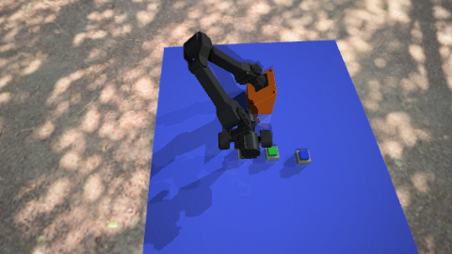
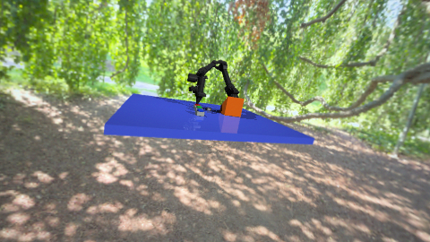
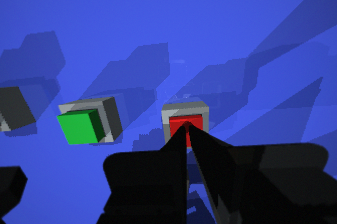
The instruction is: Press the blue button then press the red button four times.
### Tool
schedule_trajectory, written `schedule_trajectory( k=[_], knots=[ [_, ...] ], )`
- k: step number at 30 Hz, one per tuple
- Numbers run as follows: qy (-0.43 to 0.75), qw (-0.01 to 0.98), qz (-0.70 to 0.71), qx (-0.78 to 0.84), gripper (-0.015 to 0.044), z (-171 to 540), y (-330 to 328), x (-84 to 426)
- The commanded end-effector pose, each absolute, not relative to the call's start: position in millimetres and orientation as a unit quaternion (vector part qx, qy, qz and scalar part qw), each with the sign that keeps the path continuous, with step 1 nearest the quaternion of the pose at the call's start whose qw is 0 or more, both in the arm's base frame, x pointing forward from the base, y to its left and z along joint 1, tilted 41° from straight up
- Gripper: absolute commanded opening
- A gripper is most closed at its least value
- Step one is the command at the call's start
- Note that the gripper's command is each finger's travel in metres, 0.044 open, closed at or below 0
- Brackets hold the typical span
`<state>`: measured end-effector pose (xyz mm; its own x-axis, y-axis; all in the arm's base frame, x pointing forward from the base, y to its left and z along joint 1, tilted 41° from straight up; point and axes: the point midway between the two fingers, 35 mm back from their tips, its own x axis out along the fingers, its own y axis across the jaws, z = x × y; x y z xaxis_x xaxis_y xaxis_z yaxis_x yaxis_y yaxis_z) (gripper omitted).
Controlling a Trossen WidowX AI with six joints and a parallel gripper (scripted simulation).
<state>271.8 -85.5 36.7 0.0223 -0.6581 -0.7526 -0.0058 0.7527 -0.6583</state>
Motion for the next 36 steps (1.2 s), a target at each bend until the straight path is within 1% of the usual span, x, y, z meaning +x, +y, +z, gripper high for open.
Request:
schedule_trajectory(
  k=[1,11,16,36],
  knots=[
    [0.660,0.663,-0.243,-0.257,0.0020,35,-87,268],
    [0.660,0.663,-0.243,-0.257,0.0020,35,-87,268],
    [0.660,0.663,-0.243,-0.256,0.0020,60,-65,268],
    [0.660,0.663,-0.243,-0.256,0.0020,43,-79,269]
  ],
)
